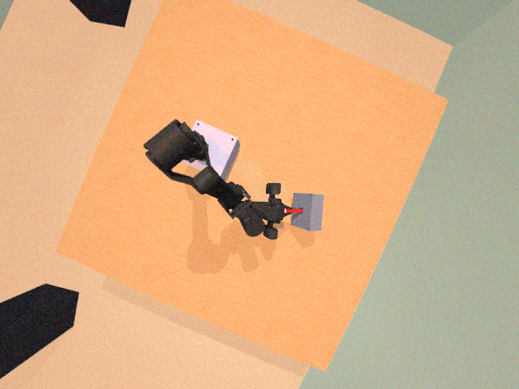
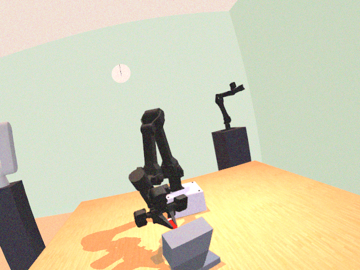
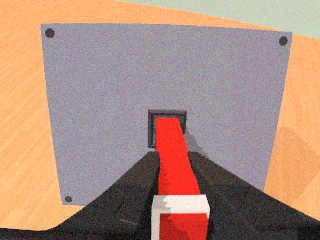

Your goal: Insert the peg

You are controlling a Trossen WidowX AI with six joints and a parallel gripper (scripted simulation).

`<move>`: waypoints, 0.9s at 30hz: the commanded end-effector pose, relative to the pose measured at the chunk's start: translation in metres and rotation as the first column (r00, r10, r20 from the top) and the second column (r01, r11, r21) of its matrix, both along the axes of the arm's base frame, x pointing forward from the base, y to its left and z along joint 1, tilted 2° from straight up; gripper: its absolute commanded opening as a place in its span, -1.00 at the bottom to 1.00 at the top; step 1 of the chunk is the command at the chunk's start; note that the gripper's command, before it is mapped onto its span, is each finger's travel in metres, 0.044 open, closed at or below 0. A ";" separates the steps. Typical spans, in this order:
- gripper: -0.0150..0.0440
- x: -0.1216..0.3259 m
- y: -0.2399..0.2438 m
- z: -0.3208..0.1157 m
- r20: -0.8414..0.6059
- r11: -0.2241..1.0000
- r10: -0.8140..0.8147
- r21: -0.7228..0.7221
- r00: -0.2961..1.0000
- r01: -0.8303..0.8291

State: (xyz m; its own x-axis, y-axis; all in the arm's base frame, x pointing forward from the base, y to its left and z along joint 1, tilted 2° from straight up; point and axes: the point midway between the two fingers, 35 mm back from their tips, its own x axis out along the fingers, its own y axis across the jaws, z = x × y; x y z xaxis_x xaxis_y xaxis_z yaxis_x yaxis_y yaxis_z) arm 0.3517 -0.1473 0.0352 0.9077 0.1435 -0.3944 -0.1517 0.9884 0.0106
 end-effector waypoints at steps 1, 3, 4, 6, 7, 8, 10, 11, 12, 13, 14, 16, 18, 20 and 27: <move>-0.49 0.003 0.000 -0.002 -0.002 1.000 -0.004 0.002 1.000 0.004; -0.49 0.004 0.000 -0.002 -0.002 1.000 -0.004 0.002 1.000 0.004; -0.49 0.005 0.000 -0.003 -0.002 1.000 -0.004 0.002 1.000 0.004; -0.49 0.006 0.001 -0.003 -0.002 1.000 -0.004 0.002 1.000 0.004; -0.49 0.007 0.001 -0.003 -0.002 1.000 -0.004 0.002 1.000 0.004; -0.49 0.007 0.001 -0.004 -0.002 1.000 -0.004 0.002 1.000 0.004; -0.49 0.009 0.001 -0.004 -0.002 1.000 -0.004 0.002 1.000 0.004; -0.49 0.009 0.001 -0.004 -0.002 1.000 -0.004 0.002 1.000 0.004; -0.49 0.010 0.001 -0.005 -0.002 1.000 -0.004 0.002 1.000 0.004; -0.49 0.010 0.001 -0.005 -0.002 1.000 -0.004 0.002 1.000 0.004; -0.49 0.011 0.002 -0.005 -0.002 1.000 -0.004 0.002 1.000 0.004; -0.49 0.012 0.002 -0.006 -0.001 1.000 -0.004 0.002 1.000 0.004; -0.49 0.013 0.002 -0.006 -0.001 1.000 -0.004 0.002 1.000 0.004; -0.49 0.014 0.002 -0.007 -0.001 1.000 -0.004 0.002 1.000 0.004; -0.49 0.019 0.003 -0.008 -0.001 1.000 -0.004 0.002 1.000 0.004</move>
